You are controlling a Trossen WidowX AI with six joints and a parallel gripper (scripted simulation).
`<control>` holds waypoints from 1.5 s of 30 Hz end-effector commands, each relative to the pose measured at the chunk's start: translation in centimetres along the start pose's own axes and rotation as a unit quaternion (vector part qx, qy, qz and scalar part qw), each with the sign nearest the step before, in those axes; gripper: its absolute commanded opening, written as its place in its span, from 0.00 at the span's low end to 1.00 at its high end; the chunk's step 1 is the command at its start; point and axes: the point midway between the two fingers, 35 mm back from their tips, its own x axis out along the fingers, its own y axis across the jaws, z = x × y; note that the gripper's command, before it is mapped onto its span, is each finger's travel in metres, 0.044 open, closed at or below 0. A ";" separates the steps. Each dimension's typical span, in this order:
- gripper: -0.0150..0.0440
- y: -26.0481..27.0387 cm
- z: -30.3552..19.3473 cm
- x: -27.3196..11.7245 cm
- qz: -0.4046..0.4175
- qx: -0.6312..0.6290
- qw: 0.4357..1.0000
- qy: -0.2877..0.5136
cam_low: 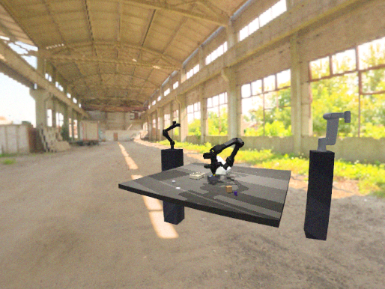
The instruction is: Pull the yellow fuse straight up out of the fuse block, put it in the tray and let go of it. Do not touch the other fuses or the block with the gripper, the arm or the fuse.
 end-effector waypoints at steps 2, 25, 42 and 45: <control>0.25 -0.1 0.0 -0.4 -0.002 -0.004 1.000 0.002; 0.25 -0.1 0.0 -1.5 -0.002 -0.003 1.000 0.001; 0.25 -0.1 0.0 -2.3 -0.001 -0.002 1.000 0.001; 0.25 -0.1 0.0 -2.5 -0.001 -0.002 1.000 0.001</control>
